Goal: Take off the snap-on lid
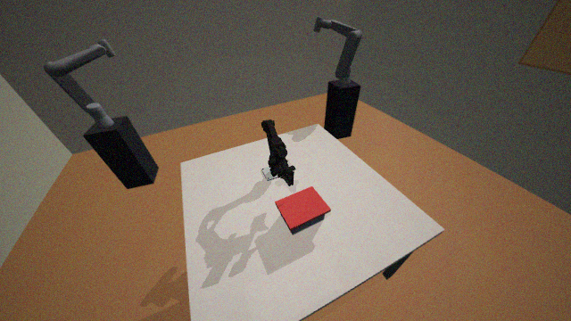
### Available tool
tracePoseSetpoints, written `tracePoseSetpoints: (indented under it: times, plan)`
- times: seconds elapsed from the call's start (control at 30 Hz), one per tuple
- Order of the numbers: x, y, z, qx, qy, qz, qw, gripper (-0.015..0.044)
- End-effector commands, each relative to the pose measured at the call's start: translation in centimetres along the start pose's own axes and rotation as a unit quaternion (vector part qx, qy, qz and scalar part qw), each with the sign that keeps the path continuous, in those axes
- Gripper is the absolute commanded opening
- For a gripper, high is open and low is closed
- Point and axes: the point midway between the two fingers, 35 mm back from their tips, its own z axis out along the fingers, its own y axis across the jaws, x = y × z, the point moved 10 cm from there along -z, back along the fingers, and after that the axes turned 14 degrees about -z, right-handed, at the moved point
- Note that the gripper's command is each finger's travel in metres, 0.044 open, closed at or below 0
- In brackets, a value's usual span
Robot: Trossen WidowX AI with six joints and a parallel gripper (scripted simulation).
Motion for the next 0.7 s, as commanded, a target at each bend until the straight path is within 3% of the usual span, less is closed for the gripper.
tracePoseSetpoints:
  times: [0.0, 0.67]
  plan:
    - [0.1, -0.2, 0.5, 0.0, 0.001, 0.003, 1.0, 0.0235]
    - [0.0, 0.0, 3.8, 0.0, 0.001, 0.003, 1.0, 0.0235]
